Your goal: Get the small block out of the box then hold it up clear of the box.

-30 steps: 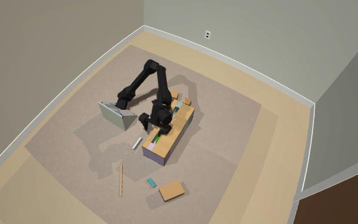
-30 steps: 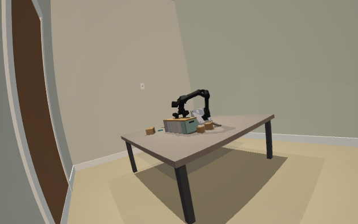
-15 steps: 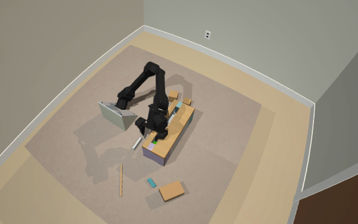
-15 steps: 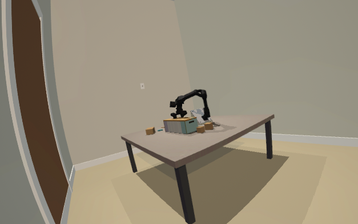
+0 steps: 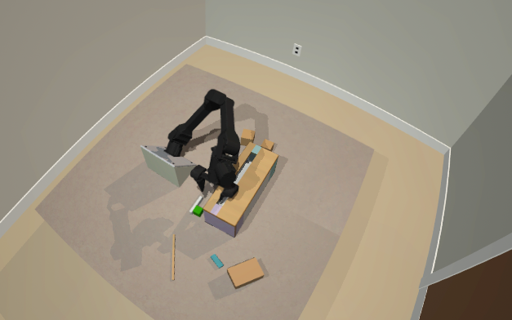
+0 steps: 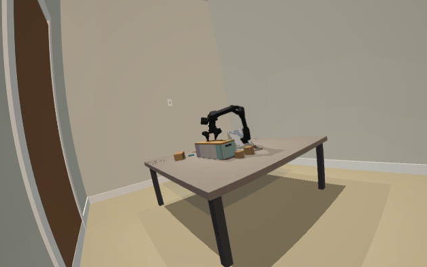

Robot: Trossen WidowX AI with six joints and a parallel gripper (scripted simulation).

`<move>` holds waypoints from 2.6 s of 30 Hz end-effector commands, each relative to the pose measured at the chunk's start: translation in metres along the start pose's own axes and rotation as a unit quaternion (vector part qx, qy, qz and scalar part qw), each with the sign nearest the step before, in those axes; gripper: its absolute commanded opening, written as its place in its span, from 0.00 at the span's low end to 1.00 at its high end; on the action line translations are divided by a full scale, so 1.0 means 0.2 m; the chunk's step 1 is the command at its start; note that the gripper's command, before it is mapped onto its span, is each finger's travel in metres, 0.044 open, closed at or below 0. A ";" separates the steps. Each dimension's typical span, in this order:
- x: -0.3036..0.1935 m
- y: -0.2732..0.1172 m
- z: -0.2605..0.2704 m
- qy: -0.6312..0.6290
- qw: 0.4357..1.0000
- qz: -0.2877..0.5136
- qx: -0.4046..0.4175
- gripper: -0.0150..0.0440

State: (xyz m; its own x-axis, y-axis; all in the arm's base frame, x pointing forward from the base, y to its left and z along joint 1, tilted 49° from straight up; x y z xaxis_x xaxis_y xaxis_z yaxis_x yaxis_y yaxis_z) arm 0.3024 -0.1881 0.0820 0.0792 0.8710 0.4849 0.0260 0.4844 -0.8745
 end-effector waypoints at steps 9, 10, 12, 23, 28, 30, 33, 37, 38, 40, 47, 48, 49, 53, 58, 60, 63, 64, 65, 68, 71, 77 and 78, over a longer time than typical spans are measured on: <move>-0.08 -0.12 0.02 0.139 0.990 -0.010 -0.015 0.75; -0.09 -0.12 0.03 0.192 0.981 -0.015 -0.016 0.74; -0.12 -0.12 0.04 0.297 0.954 -0.027 -0.018 0.74; -0.25 -0.10 0.13 0.778 0.621 -0.092 0.015 0.74; -0.30 -0.09 0.16 0.913 0.389 -0.112 0.052 0.74; -0.33 -0.09 0.18 0.947 0.292 -0.116 0.069 0.74; -0.35 -0.08 0.20 0.972 0.183 -0.120 0.089 0.74; -0.38 -0.08 0.22 0.985 0.035 -0.119 0.118 0.74; -0.39 -0.07 0.23 0.985 -0.002 -0.117 0.125 0.74; -0.40 -0.07 0.24 0.981 -0.076 -0.114 0.139 0.74; -0.45 -0.06 0.28 0.922 -0.326 -0.091 0.189 0.74; -0.46 -0.06 0.29 0.908 -0.360 -0.086 0.195 0.74; -0.47 -0.06 0.29 0.893 -0.393 -0.081 0.202 0.74; -0.49 -0.05 0.32 0.822 -0.520 -0.057 0.227 0.74; -0.52 -0.04 0.35 0.707 -0.660 -0.020 0.254 0.74; -0.53 -0.04 0.36 0.664 -0.701 -0.006 0.259 0.74; -0.53 -0.04 0.36 0.659 -0.706 -0.005 0.260 0.74; -0.53 -0.04 0.36 0.659 -0.706 -0.005 0.260 0.74; -0.53 -0.04 0.36 0.659 -0.706 -0.005 0.260 0.74; -0.53 -0.04 0.36 0.659 -0.706 -0.005 0.260 0.74; -0.53 -0.04 0.36 0.659 -0.706 -0.005 0.260 0.74; -0.53 -0.03 0.36 0.659 -0.706 -0.005 0.260 0.74; -0.53 0.01 0.36 0.659 -0.706 -0.005 0.260 0.74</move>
State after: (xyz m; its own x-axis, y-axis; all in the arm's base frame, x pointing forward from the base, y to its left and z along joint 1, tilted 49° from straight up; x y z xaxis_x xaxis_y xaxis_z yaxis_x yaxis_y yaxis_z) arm 0.2230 -0.2792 0.0376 -0.9058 0.3501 -0.2386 0.4206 0.6757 -0.6054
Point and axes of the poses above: the point midway between the two fingers, 35 mm back from their tips, its own y axis out along the fingers, its own z axis across the jaws, x = y × z, the point moved 10 cm from there along -y, back along the fingers, and after that the axes turned 6 degrees about y, right-handed, at the moved point
